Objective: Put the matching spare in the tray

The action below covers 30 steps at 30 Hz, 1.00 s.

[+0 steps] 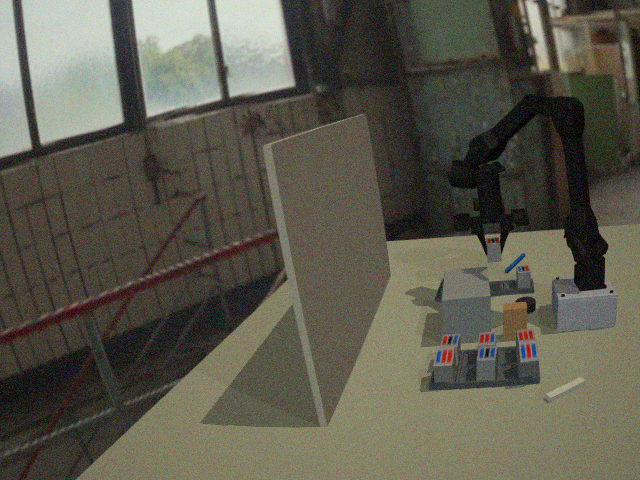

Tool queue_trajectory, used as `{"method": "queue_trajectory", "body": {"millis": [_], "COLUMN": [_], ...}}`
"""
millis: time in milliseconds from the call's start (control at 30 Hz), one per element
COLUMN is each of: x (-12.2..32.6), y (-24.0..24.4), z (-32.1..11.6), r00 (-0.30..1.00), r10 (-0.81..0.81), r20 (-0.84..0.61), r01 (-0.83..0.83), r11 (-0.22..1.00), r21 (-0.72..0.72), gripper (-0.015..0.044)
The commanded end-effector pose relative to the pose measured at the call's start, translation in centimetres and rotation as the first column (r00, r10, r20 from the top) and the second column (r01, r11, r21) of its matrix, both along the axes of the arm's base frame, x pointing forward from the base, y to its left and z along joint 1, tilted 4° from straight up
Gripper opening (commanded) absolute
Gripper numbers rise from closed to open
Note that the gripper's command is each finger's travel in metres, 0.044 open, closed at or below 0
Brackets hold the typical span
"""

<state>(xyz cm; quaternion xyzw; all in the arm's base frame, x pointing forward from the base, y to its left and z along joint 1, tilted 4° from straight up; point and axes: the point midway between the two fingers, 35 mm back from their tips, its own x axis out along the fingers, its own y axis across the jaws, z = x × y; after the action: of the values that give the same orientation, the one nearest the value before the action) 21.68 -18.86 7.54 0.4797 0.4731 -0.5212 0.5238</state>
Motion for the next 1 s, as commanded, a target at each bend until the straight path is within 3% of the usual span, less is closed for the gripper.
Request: {"method": "queue_trajectory", "body": {"millis": [0, 533, 967], "x": [0.0, 0.2, 3.1], "y": [0.0, 0.4, -0.4], "z": [0.1, 7.4, 8.1], "r00": [1.0, 1.0, 1.0], "r10": [0.0, -0.004, 0.009], "r20": [0.0, 0.0, 0.003], "r01": [0.0, 0.004, -0.009], "r11": [1.0, 1.0, 1.0], "r21": [0.0, 0.007, 0.005], "gripper": [0.0, 0.0, 0.0]}}
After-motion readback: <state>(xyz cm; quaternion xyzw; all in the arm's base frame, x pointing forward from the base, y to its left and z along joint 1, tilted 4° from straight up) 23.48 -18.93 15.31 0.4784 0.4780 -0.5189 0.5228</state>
